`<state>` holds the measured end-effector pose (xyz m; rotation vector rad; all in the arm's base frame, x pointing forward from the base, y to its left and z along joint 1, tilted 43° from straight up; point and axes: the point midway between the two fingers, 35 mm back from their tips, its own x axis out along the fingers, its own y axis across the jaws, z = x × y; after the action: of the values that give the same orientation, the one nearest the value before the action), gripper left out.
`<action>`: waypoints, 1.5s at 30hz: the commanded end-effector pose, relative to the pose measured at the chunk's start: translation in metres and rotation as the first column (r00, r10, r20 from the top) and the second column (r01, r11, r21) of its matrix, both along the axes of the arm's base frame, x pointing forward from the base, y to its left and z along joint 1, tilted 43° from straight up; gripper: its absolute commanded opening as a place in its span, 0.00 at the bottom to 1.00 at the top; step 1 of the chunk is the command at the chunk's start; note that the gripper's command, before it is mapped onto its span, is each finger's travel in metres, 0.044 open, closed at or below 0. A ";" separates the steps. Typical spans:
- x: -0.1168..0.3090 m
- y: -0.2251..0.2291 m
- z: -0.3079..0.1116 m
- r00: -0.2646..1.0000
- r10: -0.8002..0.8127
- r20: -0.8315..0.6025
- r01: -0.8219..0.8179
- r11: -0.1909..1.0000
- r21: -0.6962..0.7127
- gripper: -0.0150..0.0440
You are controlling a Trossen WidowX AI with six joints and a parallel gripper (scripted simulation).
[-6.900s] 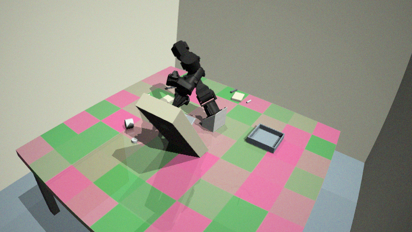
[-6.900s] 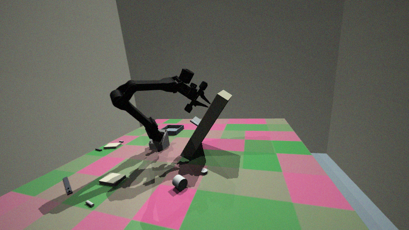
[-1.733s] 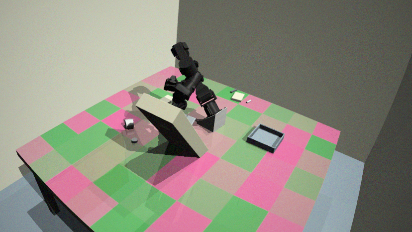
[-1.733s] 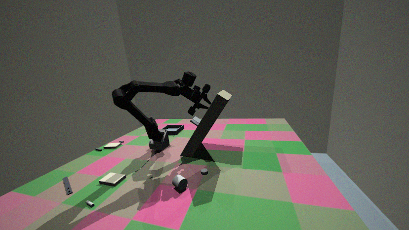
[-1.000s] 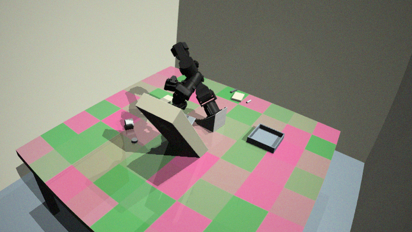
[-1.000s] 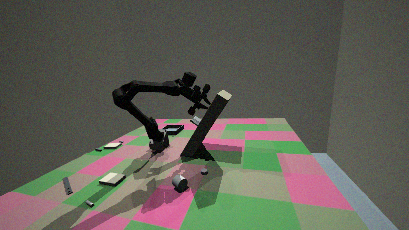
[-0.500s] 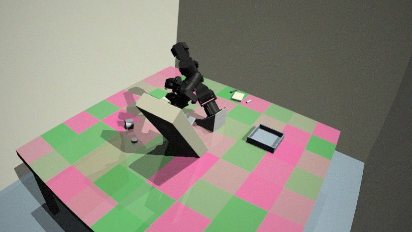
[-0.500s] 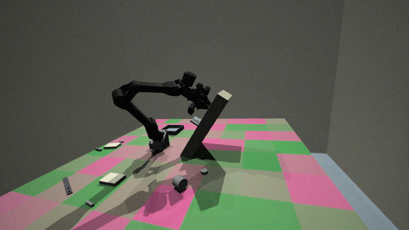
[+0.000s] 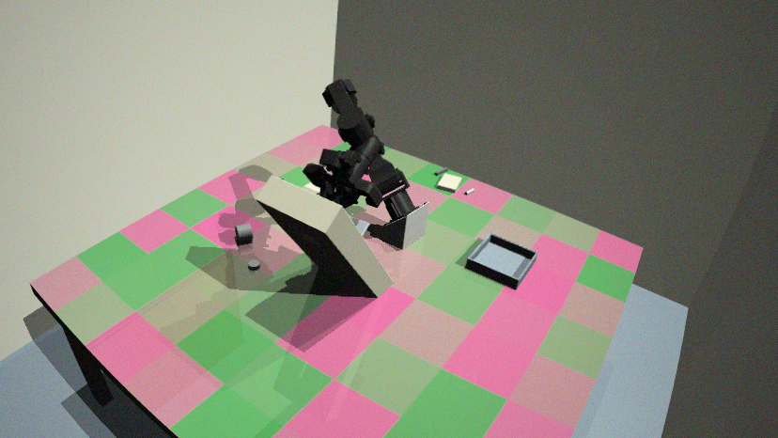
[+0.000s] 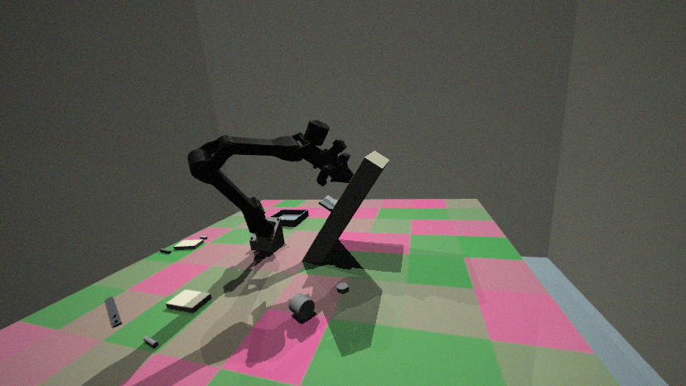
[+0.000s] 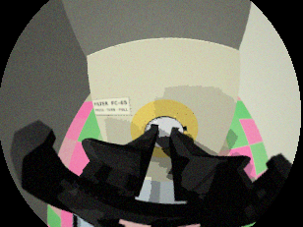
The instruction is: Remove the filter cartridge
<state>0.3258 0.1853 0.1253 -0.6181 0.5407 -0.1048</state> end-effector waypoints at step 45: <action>0.010 -0.005 -0.005 0.970 0.172 -0.170 -0.225 0.899 -0.376 0.25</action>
<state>0.3257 0.1856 0.1251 -1.1049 0.5706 0.0362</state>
